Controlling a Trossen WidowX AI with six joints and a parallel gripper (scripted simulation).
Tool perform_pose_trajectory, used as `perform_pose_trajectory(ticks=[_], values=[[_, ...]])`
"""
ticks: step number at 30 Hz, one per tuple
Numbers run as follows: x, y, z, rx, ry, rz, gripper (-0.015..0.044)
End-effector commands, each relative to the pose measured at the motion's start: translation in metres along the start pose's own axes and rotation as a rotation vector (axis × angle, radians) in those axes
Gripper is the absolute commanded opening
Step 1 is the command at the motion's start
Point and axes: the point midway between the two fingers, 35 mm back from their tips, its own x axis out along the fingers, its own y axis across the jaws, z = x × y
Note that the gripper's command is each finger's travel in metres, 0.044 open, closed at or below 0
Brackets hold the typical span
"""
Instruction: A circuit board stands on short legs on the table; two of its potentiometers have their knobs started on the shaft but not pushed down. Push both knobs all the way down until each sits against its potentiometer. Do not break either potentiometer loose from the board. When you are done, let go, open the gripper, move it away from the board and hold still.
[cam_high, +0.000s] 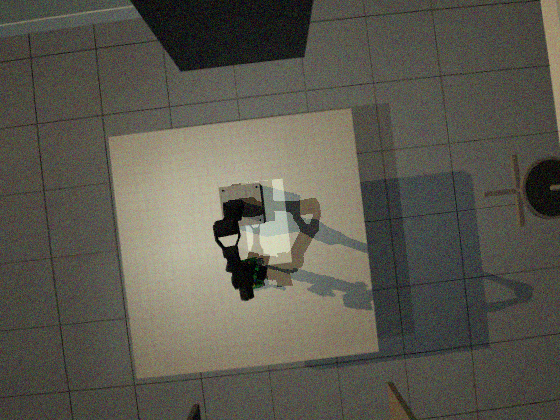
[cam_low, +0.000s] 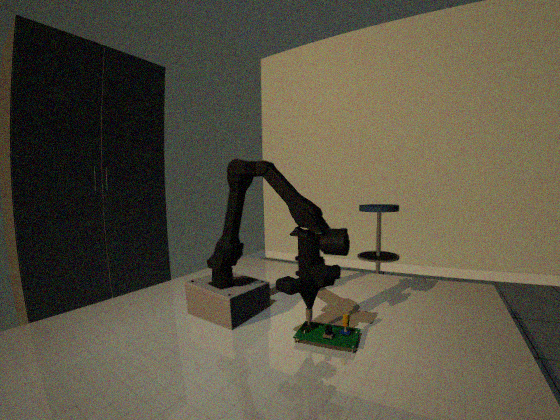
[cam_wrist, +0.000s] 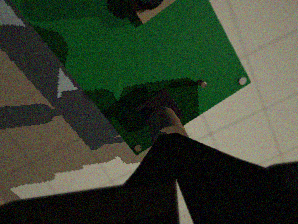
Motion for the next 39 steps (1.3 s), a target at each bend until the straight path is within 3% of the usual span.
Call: perform_pose_trajectory(ticks=[1,39], values=[[0.0038,-0.0011,-0.0010,0.002,0.005,-0.007,0.0000],[0.0073,-0.0012,-0.0010,0.002,0.005,-0.007,0.0000]])
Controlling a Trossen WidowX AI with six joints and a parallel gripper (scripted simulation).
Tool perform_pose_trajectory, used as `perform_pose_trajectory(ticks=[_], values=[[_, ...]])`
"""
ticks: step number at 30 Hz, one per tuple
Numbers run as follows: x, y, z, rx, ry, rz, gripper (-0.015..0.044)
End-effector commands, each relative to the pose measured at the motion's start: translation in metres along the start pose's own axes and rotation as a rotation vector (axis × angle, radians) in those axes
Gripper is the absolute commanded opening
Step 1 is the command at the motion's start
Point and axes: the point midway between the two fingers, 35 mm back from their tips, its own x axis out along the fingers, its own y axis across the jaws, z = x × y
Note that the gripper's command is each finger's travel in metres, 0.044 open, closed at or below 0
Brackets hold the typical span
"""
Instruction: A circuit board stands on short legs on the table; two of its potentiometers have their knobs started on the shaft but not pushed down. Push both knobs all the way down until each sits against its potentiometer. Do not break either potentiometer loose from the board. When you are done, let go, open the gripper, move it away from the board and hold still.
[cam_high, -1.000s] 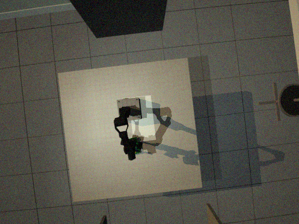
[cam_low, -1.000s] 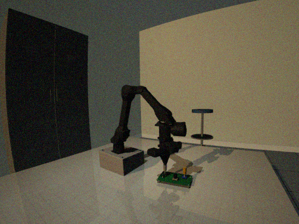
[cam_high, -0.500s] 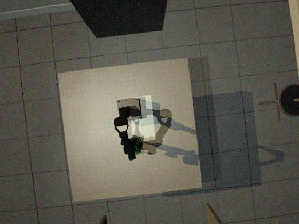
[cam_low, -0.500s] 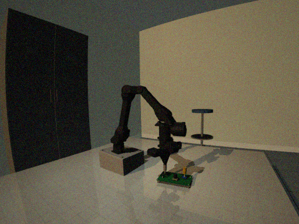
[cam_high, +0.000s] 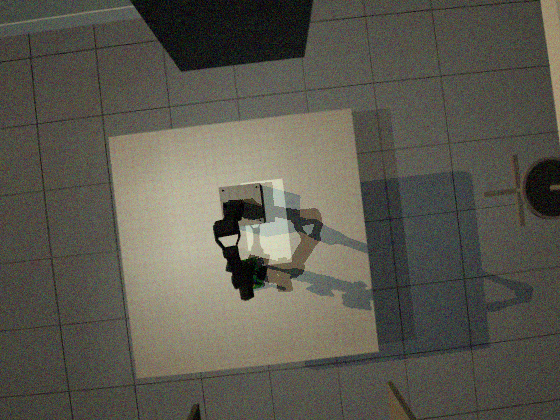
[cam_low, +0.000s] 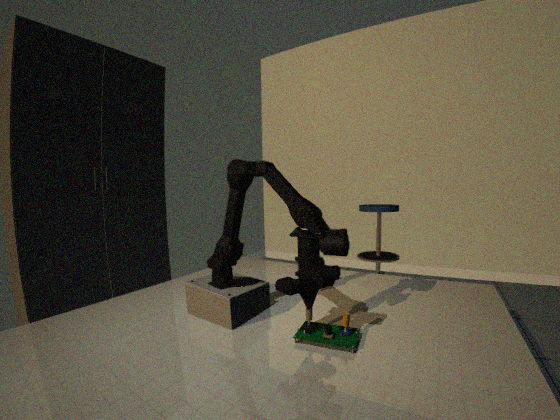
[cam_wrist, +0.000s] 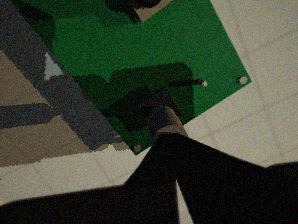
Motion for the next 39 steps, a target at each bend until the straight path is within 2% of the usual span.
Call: perform_pose_trajectory(ticks=[1,39], values=[[0.0058,-0.0007,-0.0001,0.002,0.002,-0.006,0.0000],[0.0132,-0.0008,-0.0002,0.002,0.003,-0.006,0.0000]])
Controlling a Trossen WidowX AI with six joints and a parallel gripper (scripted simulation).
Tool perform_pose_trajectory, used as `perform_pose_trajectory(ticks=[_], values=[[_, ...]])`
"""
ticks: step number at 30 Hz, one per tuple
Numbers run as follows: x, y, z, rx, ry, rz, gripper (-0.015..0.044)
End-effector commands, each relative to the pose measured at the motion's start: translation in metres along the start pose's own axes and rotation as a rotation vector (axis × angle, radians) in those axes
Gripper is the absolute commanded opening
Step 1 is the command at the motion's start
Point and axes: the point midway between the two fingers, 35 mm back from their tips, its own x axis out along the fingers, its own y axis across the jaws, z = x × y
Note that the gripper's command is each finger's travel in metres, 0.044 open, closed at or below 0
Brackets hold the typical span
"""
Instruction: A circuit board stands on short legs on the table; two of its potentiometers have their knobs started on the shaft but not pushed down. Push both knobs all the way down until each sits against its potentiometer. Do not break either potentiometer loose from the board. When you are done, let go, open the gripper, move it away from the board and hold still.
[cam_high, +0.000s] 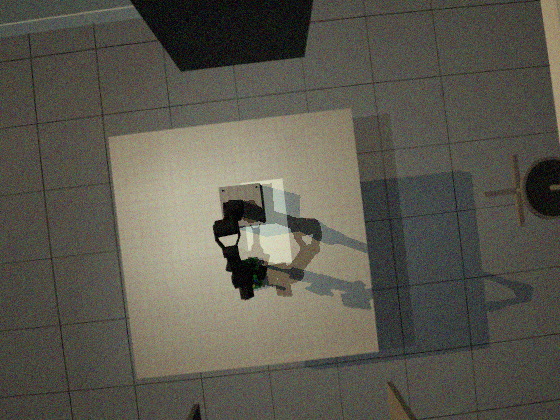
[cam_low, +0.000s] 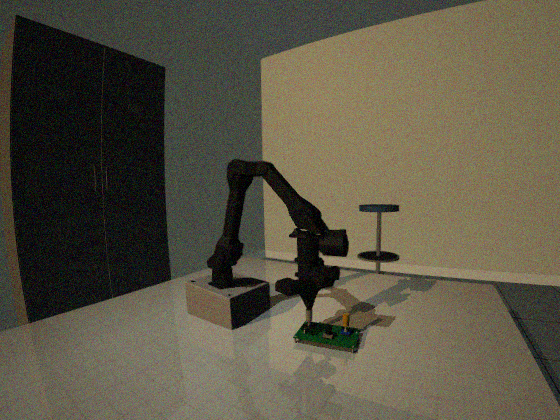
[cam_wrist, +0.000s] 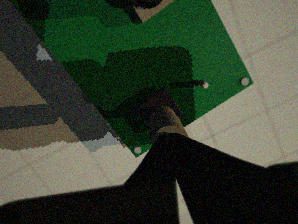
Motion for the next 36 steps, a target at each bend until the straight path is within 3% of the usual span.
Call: perform_pose_trajectory(ticks=[1,36], values=[[0.0096,-0.0003,0.0007,0.003,0.007,-0.007,0.0000],[0.0195,-0.0004,0.0006,0.003,0.007,-0.007,0.0000]])
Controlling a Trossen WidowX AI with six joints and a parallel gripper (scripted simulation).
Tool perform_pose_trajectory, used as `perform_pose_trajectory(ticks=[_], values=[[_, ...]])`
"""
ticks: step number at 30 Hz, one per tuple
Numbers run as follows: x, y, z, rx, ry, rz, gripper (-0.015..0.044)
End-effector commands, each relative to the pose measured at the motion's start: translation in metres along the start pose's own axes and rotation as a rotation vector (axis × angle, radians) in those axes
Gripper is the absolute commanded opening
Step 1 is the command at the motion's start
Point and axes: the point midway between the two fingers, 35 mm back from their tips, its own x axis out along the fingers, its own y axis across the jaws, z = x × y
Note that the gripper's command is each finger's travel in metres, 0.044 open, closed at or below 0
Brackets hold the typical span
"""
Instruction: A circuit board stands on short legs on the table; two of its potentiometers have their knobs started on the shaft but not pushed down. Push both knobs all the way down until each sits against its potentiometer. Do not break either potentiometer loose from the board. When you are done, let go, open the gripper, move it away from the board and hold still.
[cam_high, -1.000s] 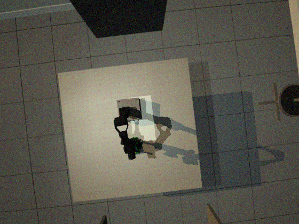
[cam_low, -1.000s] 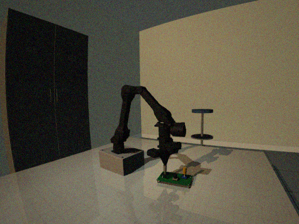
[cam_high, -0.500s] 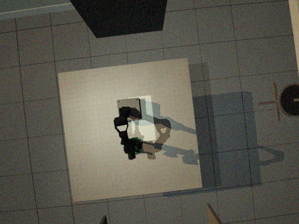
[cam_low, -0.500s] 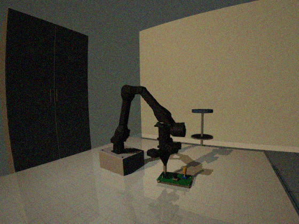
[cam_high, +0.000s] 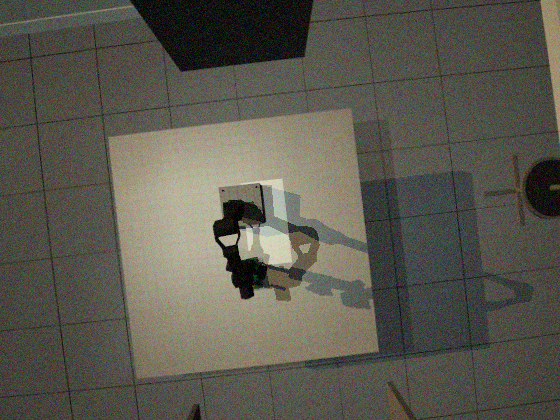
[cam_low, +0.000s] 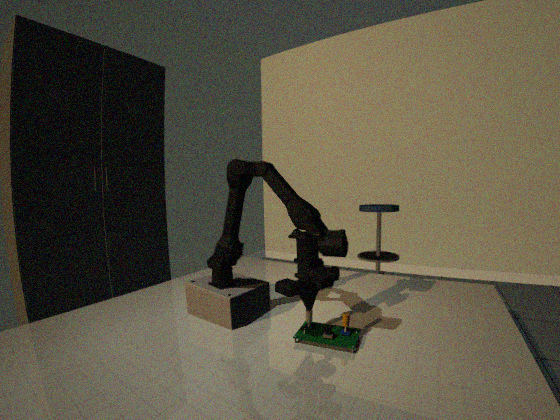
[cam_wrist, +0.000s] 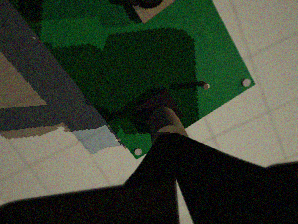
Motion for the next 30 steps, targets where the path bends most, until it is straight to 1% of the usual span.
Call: perform_pose_trajectory(ticks=[1,30], values=[[0.0172,0.0000,0.0012,0.002,0.011,-0.009,0.0000],[0.0211,-0.0001,0.0012,0.002,0.011,-0.009,0.0000]])
